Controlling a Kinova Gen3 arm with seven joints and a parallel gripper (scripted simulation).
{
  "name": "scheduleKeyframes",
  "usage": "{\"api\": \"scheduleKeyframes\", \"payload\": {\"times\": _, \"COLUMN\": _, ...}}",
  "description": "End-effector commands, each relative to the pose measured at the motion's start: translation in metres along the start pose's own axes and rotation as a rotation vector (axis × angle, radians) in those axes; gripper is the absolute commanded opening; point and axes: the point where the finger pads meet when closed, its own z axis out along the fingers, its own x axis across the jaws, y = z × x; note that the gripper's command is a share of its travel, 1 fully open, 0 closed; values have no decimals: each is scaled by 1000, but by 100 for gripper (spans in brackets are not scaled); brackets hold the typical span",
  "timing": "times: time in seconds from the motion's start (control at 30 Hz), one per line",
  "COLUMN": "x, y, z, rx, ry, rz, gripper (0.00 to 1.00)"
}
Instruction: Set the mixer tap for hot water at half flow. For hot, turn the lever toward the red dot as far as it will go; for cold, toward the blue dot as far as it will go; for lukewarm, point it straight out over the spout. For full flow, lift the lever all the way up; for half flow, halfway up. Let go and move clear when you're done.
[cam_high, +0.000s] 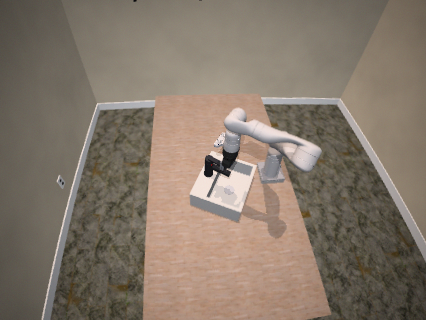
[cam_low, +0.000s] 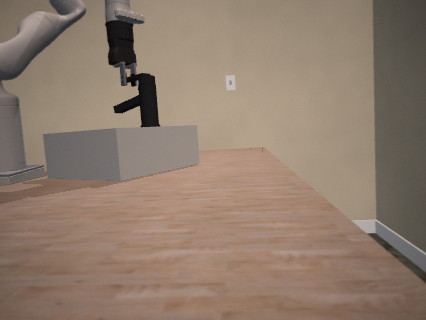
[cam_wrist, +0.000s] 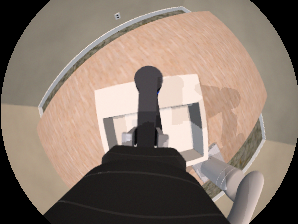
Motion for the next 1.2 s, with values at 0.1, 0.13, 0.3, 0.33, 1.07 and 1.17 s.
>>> {"api": "scheduleKeyframes", "payload": {"times": 0.1, "x": -1, "y": 0, "z": 0, "rx": 0, "ry": -1, "rz": 8, "gripper": 0}}
{"api": "scheduleKeyframes", "payload": {"times": 0.13, "x": -1, "y": 0, "z": 0, "rx": 0, "ry": -1, "rz": 8, "gripper": 0}}
{"api": "scheduleKeyframes", "payload": {"times": 0.3, "x": -3, "y": 0, "z": 0, "rx": 1, "ry": -1, "rz": 28, "gripper": 0}}
{"api": "scheduleKeyframes", "payload": {"times": 0.33, "x": -3, "y": 0, "z": 0, "rx": 1, "ry": -1, "rz": 35, "gripper": 0}}
{"api": "scheduleKeyframes", "payload": {"times": 1.07, "x": -29, "y": -5, "z": 0, "rx": 0, "ry": -1, "rz": 334, "gripper": 0}}
{"api": "scheduleKeyframes", "payload": {"times": 1.17, "x": -33, "y": -7, "z": 0, "rx": 0, "ry": -1, "rz": 386, "gripper": 0}}
